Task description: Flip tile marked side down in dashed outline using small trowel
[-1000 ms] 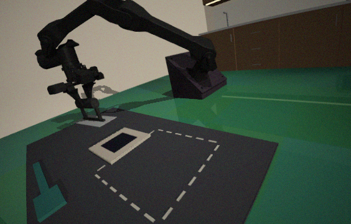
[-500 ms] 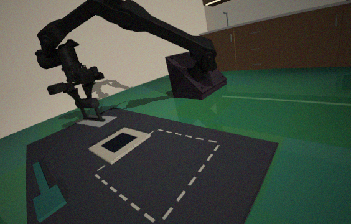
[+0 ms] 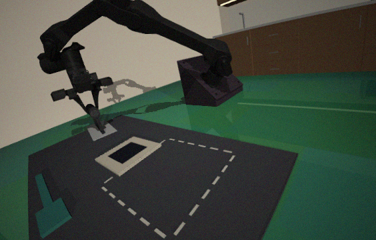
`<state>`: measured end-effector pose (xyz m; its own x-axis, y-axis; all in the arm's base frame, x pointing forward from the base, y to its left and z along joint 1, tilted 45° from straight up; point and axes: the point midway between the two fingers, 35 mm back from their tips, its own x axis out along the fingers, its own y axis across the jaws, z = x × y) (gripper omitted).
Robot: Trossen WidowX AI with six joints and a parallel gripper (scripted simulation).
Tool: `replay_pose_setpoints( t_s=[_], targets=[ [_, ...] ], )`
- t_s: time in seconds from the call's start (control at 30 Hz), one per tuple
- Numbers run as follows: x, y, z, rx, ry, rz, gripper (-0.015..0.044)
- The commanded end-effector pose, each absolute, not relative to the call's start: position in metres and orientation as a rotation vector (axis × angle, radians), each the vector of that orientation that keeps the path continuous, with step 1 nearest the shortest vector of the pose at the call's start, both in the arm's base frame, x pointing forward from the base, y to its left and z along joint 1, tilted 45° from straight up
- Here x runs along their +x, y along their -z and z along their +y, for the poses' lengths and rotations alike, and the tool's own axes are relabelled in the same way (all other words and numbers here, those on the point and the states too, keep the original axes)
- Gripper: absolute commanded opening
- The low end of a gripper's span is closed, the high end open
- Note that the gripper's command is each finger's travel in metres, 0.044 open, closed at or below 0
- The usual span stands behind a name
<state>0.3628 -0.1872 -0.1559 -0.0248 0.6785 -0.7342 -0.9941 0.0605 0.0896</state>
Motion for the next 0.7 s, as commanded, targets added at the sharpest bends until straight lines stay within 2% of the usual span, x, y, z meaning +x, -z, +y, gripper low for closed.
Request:
replay_pose_setpoints(
  t_s=[0.0, 0.3, 0.47, 0.67],
  targets=[
    [0.3625, 0.1562, -0.1850, -0.477, -1.412, 0.790, 0.0130],
    [0.3625, 0.1562, -0.1850, -0.383, -1.355, 0.871, 0.0130],
    [0.3625, 0.1562, -0.1850, -0.383, -1.355, 0.871, 0.0261],
    [0.3625, 0.1562, -0.1850, -0.383, -1.355, 0.871, 0.0270]
  ],
)
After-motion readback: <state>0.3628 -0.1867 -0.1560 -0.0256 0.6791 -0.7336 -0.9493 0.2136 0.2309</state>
